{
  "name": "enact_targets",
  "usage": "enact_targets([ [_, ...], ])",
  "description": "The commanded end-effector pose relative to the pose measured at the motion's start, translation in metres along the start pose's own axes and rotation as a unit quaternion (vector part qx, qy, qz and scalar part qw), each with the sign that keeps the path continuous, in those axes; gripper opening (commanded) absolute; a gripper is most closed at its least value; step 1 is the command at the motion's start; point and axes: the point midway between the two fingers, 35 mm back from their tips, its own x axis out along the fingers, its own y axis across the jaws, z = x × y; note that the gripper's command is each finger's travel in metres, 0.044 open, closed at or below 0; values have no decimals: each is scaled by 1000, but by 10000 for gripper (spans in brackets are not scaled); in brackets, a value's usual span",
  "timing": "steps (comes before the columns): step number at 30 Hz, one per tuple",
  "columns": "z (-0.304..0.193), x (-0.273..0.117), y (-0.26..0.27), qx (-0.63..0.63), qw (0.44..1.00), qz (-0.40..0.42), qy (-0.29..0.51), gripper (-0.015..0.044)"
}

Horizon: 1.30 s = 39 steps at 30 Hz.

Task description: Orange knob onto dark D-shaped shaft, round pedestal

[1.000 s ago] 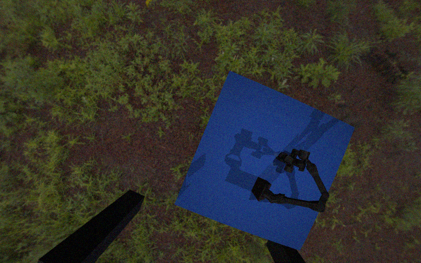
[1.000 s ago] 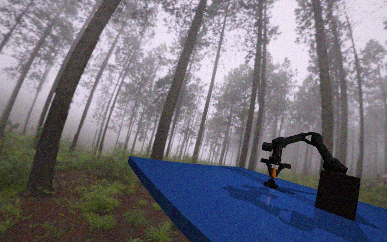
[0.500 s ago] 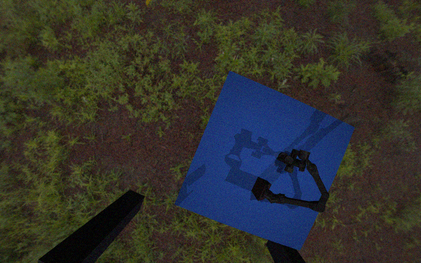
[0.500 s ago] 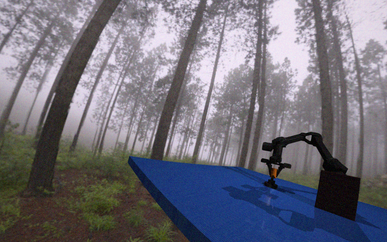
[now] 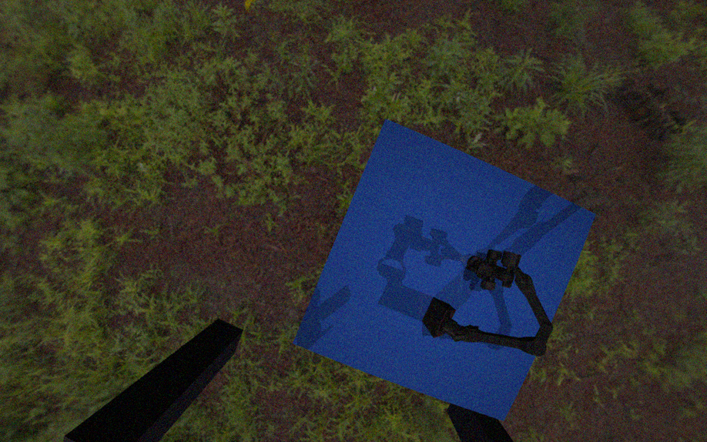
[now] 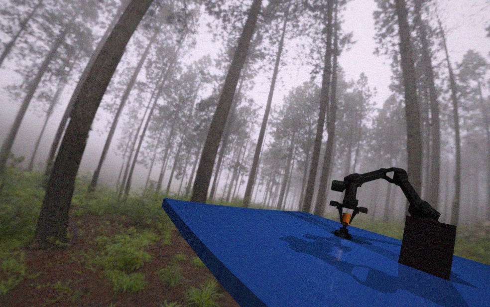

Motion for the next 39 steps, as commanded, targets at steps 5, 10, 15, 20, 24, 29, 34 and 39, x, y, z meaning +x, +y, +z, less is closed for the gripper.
enact_targets([
  [5, 1, 0, 0, -5, 1000, -2, 1, 0],
  [10, 0, -1, 2, -5, 1000, -2, 1, 0],
  [15, -2, -2, 2, -5, 1000, -2, 1, 0],
  [20, -2, 1, 1, -5, 1000, -2, 1, 0],
  [24, -1, 3, 1, -5, 1000, -2, 1, 0],
  [29, 1, 2, 1, -5, 1000, -2, 1, 0],
  [34, 1, 3, 2, -5, 1000, -2, 1, 0],
  [39, 0, -2, 3, -5, 1000, -2, 1, 0],
])
